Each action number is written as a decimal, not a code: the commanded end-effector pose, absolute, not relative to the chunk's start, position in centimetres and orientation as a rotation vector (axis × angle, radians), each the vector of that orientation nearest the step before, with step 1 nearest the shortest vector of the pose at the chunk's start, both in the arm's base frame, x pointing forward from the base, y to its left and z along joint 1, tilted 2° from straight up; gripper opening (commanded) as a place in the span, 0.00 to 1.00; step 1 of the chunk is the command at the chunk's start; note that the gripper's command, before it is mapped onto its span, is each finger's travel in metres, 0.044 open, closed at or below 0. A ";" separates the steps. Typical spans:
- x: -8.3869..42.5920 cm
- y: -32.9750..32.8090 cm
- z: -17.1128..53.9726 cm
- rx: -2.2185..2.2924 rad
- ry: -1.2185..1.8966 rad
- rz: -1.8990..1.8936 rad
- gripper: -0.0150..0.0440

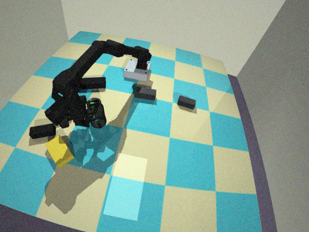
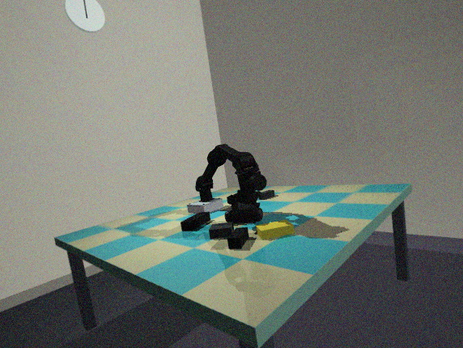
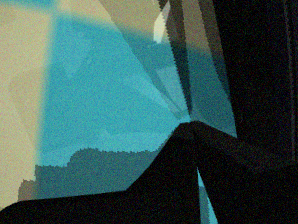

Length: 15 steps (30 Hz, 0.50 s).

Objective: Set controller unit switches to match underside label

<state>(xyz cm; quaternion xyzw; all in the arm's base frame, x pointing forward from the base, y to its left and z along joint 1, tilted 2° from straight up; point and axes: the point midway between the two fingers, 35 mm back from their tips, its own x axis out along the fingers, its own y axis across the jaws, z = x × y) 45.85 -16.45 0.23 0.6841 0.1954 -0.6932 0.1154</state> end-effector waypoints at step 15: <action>45.8 -16.0 0.2 1.995 0.588 -2.041 0.25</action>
